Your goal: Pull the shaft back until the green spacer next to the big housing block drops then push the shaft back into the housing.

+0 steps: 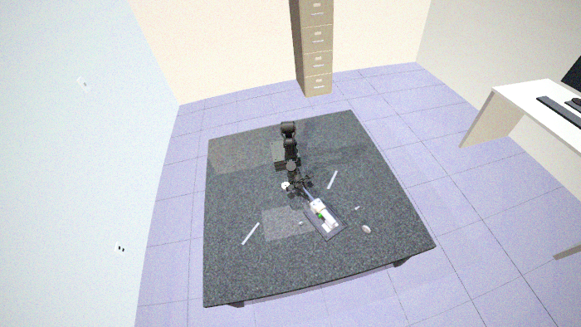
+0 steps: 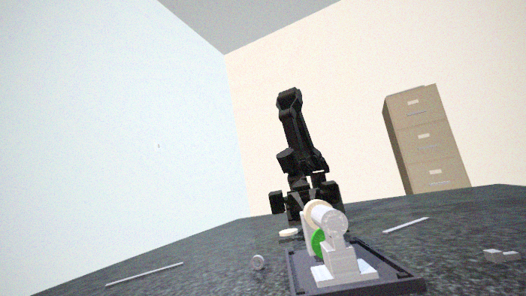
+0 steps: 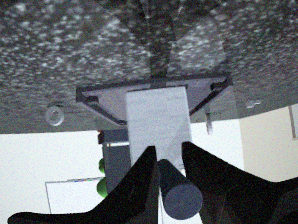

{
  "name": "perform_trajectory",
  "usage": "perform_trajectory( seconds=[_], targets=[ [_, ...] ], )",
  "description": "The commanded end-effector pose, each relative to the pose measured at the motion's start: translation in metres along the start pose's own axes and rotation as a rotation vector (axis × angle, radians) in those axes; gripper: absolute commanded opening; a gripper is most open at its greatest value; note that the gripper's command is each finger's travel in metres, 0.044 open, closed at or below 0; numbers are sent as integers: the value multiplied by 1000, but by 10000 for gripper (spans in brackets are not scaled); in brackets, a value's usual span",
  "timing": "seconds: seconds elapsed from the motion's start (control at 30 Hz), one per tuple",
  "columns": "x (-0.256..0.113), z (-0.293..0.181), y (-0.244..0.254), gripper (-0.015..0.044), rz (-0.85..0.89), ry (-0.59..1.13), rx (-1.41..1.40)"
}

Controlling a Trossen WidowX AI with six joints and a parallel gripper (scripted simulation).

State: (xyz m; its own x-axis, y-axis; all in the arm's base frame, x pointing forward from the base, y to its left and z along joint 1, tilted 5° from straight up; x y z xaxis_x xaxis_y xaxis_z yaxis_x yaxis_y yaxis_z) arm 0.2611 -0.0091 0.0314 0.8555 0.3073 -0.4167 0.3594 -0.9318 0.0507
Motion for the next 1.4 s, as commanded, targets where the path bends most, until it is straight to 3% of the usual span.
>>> perform_trajectory(
  seconds=[0.0,1.37],
  targets=[
    [-1,0,0,0,-1,0,-4],
    [3,-3,0,0,-1,0,-4]
  ],
)
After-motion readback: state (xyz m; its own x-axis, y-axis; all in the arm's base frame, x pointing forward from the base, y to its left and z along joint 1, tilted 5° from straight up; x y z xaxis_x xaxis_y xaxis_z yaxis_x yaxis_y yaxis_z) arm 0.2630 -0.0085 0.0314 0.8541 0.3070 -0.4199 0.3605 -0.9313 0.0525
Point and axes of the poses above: the point midway between the two fingers, 35 mm back from their tips, its own x axis out along the fingers, its own y axis across the jaws, z = x × y, the point moved 7 cm from there along -x, back along the fingers, and after that the axes turned 3 degrees about -x, right-handed, at the moved point
